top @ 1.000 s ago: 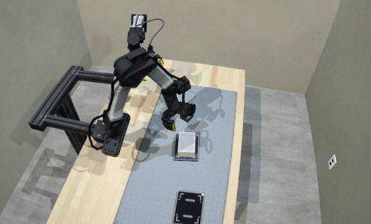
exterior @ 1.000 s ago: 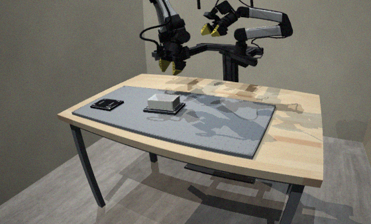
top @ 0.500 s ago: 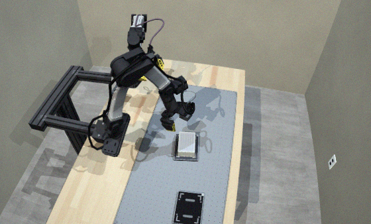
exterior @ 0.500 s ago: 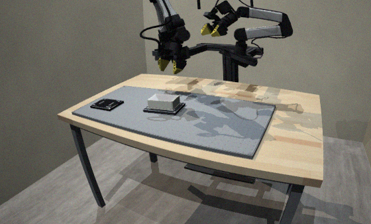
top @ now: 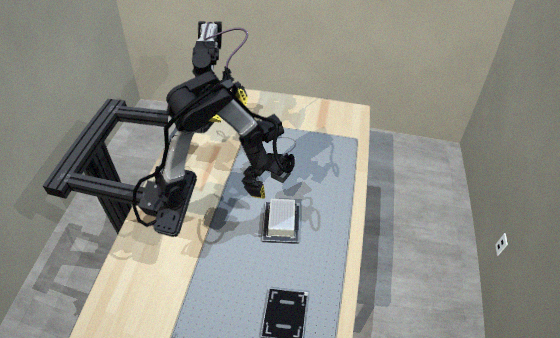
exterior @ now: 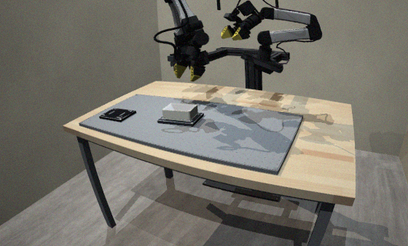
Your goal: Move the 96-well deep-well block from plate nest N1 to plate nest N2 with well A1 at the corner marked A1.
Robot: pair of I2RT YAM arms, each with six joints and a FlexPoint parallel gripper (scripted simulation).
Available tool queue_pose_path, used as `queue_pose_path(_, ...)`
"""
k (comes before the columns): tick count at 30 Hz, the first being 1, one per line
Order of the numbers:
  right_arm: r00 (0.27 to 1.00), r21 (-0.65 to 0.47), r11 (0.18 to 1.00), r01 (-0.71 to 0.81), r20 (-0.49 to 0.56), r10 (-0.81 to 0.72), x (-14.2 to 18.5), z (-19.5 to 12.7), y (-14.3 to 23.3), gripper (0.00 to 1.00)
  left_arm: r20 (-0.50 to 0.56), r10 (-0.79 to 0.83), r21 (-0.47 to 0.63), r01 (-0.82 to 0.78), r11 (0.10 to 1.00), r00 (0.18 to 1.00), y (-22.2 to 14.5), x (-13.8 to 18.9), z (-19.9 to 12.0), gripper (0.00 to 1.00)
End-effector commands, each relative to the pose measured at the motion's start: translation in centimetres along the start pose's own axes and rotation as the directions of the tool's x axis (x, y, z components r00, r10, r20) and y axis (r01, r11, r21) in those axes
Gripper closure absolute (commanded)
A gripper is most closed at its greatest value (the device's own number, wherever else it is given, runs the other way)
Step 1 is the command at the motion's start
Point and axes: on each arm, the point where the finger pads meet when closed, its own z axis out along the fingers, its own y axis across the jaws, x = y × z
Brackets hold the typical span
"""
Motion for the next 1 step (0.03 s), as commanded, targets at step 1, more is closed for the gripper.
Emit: queue_pose_path(1,1.0,-0.019,1.0,-0.004,0.018,0.004,-0.49,-0.32,0.42,0.0,0.017,-0.01,0.004,0.01,1.0,1.0,-0.08,-0.59,-0.05,0.0)
